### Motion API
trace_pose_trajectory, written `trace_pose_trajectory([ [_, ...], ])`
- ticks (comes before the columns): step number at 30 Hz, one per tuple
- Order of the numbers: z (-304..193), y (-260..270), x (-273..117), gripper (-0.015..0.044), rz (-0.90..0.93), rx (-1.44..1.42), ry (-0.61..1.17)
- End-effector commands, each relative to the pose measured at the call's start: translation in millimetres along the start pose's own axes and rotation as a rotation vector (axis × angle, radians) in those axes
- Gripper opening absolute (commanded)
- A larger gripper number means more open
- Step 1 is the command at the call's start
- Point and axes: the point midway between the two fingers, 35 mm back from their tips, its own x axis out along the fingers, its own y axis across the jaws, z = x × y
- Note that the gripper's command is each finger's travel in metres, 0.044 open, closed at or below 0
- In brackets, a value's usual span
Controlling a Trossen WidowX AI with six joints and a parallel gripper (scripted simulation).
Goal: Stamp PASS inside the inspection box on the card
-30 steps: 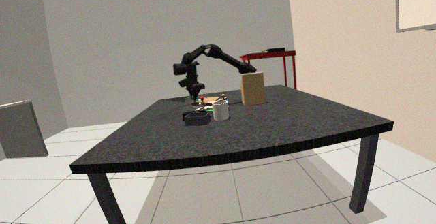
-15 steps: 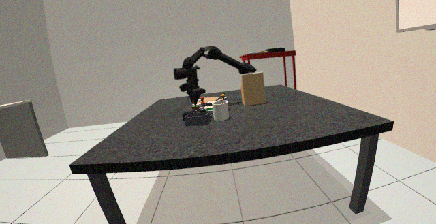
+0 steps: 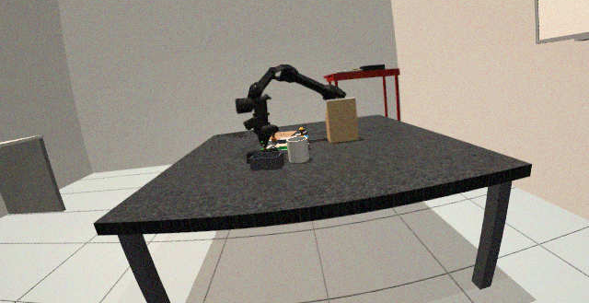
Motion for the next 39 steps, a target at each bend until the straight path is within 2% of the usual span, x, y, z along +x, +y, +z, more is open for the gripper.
trace_pose_trajectory([
  [1,-1.7,2.1,5.5,0.0000,-0.005,-0.011,0.003],
  [2,-1.7,2.1,5.8,0.0000,-0.005,-0.011,0.003],
  [12,-0.6,0.2,2.8,0.0257,0.000,0.000,0.001],
  [16,1.6,-0.4,-7.2,0.0257,0.001,-0.001,0.000],
  [21,6.0,-4.3,-90.0,0.0257,0.002,-0.010,-0.002],
  [23,3.4,-5.3,-111.9,0.0257,0.000,-0.011,0.000],
  [39,3.0,-5.5,-114.7,0.0257,0.000,-0.012,0.000],
])
